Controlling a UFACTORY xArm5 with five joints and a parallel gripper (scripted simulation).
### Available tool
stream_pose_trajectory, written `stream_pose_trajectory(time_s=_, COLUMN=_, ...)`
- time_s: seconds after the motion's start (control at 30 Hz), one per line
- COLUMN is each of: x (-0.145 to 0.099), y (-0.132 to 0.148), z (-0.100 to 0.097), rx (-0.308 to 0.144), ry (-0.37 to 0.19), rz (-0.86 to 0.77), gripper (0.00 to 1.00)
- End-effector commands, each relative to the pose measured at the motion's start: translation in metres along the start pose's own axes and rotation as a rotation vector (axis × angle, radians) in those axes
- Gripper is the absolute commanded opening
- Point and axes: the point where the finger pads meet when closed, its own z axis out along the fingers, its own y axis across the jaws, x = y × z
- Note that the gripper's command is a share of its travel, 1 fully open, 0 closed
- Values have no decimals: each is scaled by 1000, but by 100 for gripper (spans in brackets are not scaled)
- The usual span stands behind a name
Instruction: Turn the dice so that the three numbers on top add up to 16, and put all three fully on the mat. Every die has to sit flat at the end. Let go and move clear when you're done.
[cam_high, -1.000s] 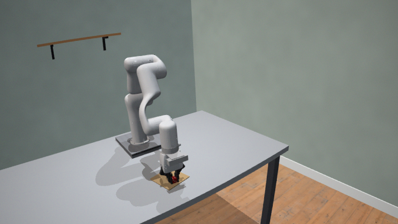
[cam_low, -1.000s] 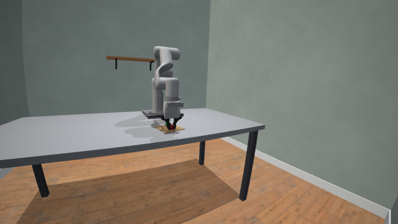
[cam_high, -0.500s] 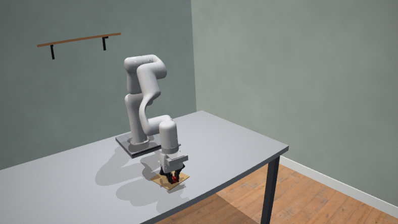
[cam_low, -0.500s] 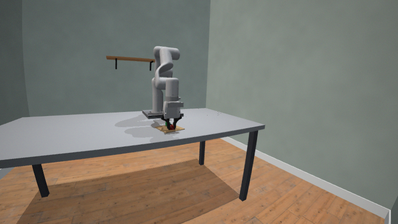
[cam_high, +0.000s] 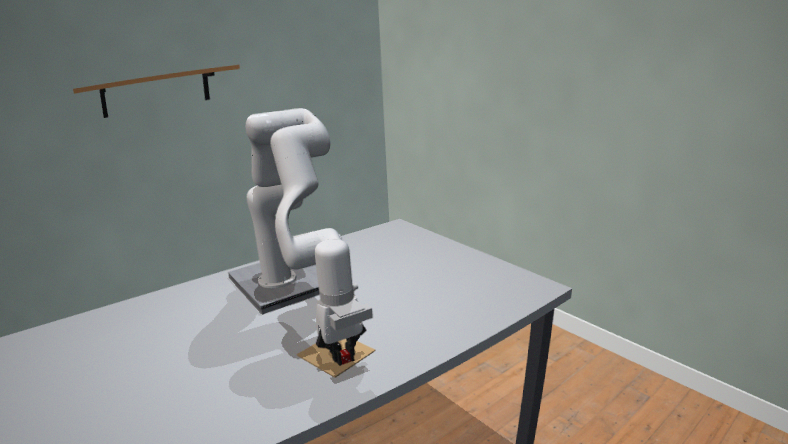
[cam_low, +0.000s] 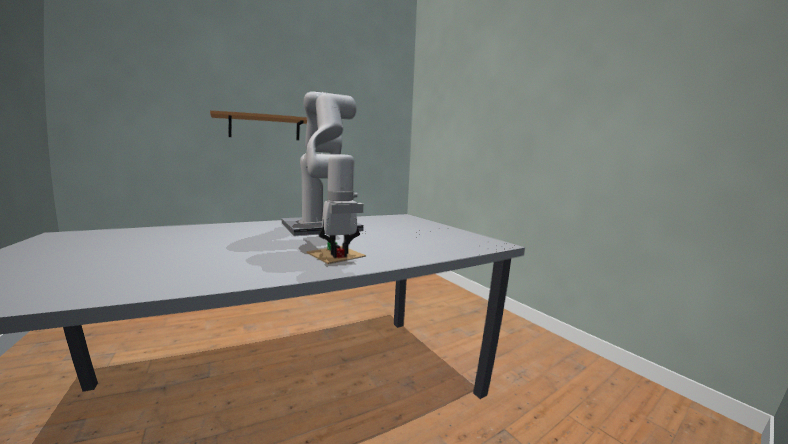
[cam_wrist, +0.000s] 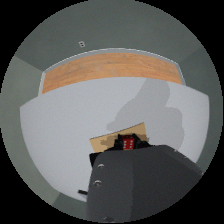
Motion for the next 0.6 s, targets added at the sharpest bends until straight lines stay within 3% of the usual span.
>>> stream_pose_trajectory(time_s=0.0, x=1, y=0, z=-1, rx=0, ry=4, rz=0, gripper=21)
stream_pose_trajectory(time_s=0.57, x=1, y=0, z=1, rx=0, ry=4, rz=0, gripper=21)
